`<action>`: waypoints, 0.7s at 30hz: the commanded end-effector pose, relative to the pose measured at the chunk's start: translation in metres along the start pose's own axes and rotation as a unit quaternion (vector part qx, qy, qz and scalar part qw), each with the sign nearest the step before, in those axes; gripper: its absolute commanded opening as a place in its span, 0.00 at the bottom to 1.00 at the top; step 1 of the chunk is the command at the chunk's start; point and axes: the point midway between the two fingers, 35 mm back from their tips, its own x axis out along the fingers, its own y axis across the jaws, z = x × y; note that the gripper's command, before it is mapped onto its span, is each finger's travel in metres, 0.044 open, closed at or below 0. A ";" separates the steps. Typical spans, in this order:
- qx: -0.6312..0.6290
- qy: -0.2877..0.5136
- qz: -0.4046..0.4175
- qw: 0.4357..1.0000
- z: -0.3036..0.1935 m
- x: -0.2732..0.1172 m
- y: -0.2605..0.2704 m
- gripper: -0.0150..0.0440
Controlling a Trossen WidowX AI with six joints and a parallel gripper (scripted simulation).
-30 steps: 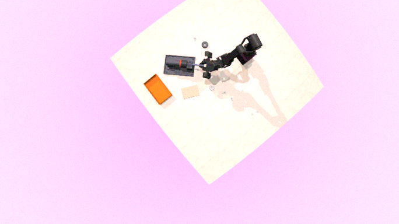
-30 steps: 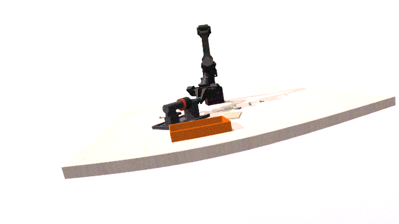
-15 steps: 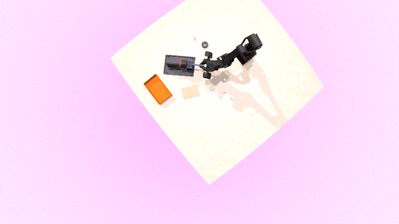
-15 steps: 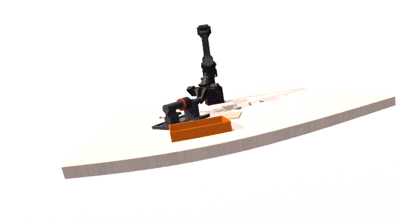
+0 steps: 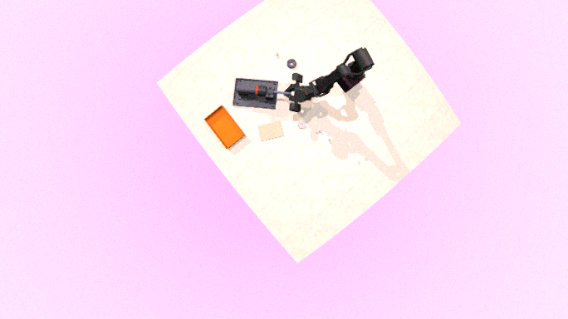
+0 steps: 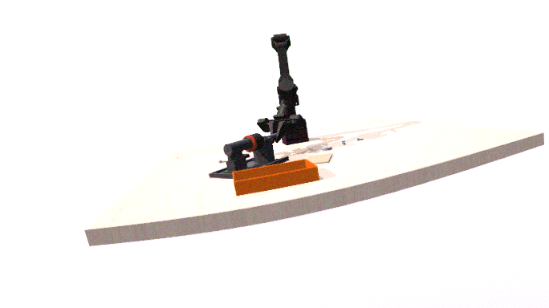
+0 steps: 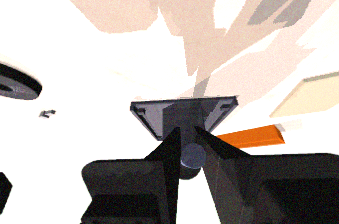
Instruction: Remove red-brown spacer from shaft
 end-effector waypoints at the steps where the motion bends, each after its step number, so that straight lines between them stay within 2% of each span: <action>1: 0.002 -0.001 0.000 1.000 0.001 -0.001 0.000 0.25; 21: 0.002 -0.001 0.000 1.000 0.002 -0.002 0.000 0.25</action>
